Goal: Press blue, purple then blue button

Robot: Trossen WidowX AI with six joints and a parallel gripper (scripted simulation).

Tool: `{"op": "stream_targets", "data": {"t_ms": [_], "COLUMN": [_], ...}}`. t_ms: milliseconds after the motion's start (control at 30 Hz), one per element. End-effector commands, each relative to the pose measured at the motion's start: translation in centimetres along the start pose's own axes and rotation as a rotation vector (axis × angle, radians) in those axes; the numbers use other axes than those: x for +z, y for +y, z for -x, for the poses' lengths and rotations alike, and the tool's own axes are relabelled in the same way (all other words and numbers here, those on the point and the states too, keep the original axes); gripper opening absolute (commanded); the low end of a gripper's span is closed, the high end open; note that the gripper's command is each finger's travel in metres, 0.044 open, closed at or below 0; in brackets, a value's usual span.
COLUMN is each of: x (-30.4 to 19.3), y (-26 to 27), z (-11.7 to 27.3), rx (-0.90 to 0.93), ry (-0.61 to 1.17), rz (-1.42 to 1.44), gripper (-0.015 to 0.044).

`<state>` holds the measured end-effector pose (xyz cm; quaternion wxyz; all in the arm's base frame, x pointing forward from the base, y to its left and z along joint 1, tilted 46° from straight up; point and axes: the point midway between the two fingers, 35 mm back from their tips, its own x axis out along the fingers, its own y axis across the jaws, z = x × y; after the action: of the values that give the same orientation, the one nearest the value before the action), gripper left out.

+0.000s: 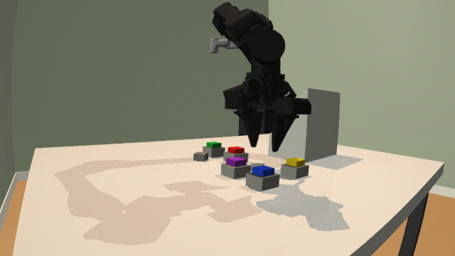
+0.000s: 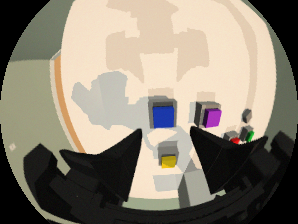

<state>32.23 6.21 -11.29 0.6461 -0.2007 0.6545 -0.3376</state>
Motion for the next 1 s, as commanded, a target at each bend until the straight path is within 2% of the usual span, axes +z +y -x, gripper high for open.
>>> {"op": "stream_targets", "data": {"t_ms": [0, 167, 567, 967], "x": [-0.3, -0.3, -0.3, -0.2], "y": [0.0, 0.0, 0.0, 0.0], "z": [-1.2, -1.2, -1.3, -3.3], "rx": [-0.006, -0.006, -0.006, -0.007], "ry": [-0.003, -0.003, -0.003, -0.004], "rz": [0.012, 0.012, 0.012, 0.012], "gripper": [0.0138, 0.002, 0.002, 0.002]}}
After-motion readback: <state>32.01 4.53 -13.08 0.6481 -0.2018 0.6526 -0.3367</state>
